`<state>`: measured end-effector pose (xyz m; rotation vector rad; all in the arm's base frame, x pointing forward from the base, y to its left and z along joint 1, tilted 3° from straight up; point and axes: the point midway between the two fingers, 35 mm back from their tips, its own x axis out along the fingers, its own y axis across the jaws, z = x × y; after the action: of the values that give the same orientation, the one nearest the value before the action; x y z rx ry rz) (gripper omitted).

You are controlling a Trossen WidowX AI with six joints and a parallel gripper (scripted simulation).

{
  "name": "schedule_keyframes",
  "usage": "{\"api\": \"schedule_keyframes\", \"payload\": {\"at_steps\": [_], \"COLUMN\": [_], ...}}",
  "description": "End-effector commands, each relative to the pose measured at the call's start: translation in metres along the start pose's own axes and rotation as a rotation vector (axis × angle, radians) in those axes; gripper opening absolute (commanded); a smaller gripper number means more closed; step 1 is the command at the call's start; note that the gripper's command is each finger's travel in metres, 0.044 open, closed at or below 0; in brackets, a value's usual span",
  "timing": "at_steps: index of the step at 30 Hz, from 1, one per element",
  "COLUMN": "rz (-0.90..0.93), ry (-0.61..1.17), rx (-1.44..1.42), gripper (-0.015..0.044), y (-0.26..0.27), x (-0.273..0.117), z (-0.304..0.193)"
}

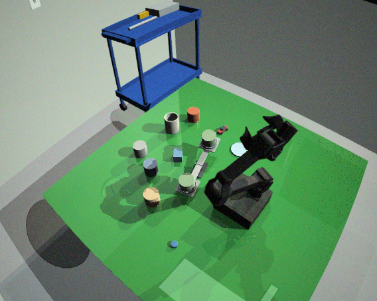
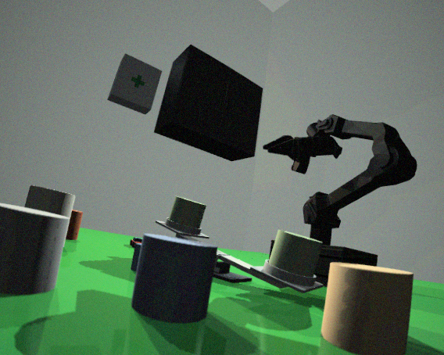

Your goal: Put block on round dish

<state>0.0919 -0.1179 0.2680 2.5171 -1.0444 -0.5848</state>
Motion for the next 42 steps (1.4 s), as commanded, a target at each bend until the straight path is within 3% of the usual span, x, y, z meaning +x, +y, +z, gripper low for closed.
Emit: {"api": "schedule_keyframes", "payload": {"at_steps": [1, 42], "rz": [-0.002, -0.39], "ry": [0.0, 0.176], "rx": [-0.004, -1.067], "gripper": [0.0426, 0.044], "y": [0.0, -0.034], "x": [0.0, 0.024], "z": [0.0, 0.008]}}
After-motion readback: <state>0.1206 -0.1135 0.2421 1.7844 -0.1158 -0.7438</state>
